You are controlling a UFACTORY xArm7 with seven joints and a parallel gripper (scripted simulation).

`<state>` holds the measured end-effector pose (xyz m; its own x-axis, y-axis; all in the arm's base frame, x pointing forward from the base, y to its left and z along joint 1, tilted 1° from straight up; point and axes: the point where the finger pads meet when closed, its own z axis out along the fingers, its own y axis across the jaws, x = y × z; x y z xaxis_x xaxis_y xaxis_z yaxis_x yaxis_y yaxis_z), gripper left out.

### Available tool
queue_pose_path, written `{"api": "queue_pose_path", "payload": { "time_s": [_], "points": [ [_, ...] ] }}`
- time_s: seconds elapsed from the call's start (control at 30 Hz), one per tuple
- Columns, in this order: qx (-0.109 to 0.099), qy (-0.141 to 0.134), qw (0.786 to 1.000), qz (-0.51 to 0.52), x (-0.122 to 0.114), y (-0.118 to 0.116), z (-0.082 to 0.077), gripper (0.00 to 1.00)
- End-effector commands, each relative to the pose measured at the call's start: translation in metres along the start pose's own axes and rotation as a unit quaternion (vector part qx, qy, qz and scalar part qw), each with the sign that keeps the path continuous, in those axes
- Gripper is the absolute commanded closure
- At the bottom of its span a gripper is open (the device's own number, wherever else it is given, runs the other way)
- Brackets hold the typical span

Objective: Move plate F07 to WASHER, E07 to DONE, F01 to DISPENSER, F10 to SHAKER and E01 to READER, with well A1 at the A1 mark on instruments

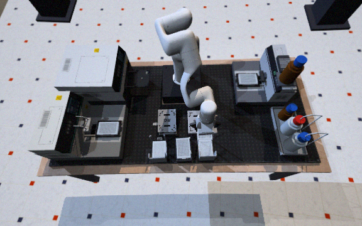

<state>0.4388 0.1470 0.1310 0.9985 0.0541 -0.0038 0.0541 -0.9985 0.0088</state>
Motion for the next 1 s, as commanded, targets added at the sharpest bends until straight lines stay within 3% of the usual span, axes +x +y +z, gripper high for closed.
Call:
{"api": "queue_pose_path", "payload": {
  "time_s": [0.0,0.67,0.97],
  "points": [
    [-0.001,0.001,1.000,0.000,0.011,-0.004,-0.002,1.00],
    [-0.001,0.002,1.000,-0.002,0.067,-0.020,-0.002,1.00],
    [-0.001,0.002,1.000,-0.002,0.069,-0.020,-0.002,1.00]
  ]
}}
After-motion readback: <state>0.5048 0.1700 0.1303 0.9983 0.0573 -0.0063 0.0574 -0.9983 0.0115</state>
